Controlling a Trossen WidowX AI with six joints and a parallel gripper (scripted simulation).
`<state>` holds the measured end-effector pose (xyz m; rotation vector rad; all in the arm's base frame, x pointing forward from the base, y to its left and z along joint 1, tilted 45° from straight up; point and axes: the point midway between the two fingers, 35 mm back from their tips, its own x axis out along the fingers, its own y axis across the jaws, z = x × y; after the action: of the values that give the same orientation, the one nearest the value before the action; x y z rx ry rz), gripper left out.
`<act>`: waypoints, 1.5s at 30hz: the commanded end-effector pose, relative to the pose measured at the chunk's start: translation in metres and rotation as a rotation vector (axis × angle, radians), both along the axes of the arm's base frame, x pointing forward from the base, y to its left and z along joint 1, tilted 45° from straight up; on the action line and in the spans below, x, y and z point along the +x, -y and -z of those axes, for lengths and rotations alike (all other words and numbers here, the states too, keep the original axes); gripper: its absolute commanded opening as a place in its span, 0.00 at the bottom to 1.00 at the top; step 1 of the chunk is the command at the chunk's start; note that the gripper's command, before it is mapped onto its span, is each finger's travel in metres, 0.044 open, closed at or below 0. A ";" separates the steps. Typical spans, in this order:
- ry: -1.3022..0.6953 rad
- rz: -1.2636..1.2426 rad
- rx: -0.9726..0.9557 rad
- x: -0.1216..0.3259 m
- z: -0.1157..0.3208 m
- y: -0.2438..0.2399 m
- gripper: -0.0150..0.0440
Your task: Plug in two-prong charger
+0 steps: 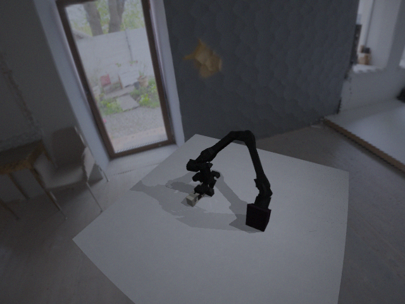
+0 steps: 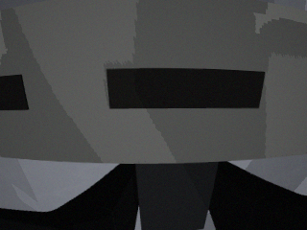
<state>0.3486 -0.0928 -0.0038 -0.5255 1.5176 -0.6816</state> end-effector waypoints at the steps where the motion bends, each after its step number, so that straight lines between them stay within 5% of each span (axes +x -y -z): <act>1: 0.023 0.000 -0.002 0.005 -0.002 0.000 0.25; 45: 0.023 0.000 -0.002 0.008 -0.003 0.000 0.25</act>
<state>0.3493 -0.0927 -0.0029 -0.5239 1.5211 -0.6834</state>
